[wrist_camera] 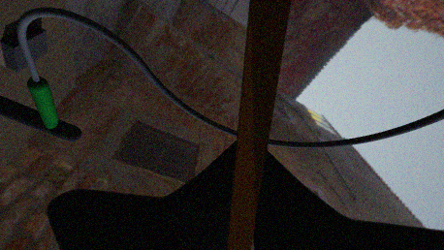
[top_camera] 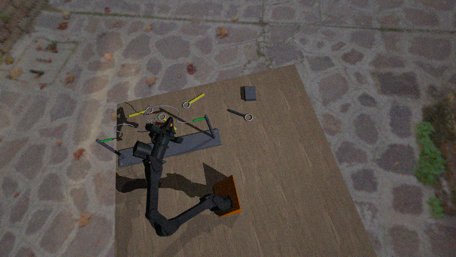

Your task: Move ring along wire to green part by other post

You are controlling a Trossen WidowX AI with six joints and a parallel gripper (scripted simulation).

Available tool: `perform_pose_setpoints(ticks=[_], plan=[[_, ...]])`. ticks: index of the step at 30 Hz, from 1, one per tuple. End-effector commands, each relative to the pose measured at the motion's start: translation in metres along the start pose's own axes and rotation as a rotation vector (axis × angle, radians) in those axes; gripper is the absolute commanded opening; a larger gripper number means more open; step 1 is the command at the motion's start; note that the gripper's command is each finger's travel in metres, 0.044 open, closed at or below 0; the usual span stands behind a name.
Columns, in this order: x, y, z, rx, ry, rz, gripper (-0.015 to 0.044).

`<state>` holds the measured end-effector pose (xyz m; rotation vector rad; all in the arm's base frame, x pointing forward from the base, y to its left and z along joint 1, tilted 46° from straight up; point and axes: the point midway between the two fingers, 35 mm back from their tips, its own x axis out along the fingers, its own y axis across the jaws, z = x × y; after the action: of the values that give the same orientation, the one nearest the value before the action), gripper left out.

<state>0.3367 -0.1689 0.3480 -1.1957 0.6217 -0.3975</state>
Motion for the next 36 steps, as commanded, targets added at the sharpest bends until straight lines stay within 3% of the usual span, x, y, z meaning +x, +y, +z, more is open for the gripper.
perform_pose_setpoints(ticks=[1, 36], plan=[[0.0, -0.0055, 0.0002, -0.009, 0.006, -0.003, -0.015], [0.0, -0.0003, 0.0018, 0.307, -0.031, 0.174, -0.015]])
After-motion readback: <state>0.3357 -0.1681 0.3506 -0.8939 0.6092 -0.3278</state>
